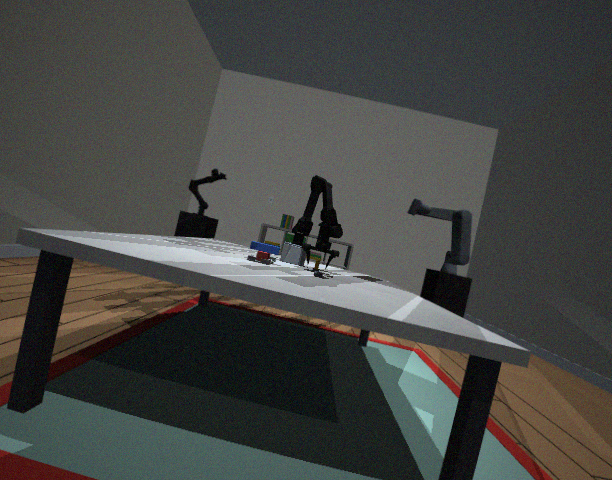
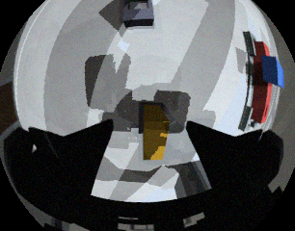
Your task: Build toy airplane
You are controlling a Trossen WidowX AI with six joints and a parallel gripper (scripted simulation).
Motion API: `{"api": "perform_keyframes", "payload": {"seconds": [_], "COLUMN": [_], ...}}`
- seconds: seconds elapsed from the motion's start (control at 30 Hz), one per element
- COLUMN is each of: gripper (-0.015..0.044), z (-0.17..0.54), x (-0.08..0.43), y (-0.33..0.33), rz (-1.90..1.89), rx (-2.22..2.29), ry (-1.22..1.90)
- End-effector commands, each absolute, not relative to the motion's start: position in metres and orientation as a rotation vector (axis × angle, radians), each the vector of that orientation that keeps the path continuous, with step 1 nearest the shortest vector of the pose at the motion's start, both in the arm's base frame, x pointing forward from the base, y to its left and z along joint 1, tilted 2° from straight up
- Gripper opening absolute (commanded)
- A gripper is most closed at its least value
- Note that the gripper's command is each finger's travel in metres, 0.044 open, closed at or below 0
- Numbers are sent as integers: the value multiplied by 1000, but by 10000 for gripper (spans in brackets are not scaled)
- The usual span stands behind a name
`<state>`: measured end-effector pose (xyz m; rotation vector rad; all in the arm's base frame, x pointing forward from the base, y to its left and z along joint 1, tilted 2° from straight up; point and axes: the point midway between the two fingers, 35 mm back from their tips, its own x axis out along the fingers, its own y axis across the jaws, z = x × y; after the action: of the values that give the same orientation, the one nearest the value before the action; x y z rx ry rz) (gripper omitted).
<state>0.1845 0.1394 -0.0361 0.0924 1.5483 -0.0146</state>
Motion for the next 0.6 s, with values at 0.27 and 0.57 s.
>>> {"api": "perform_keyframes", "payload": {"seconds": [0.27,0.57], "gripper": [151,13], "z": [-39,-39], "x": [183,183], "y": [139,139], "rz": [-21,-21], "rx": [97,97], "ry": [1551,1551]}}
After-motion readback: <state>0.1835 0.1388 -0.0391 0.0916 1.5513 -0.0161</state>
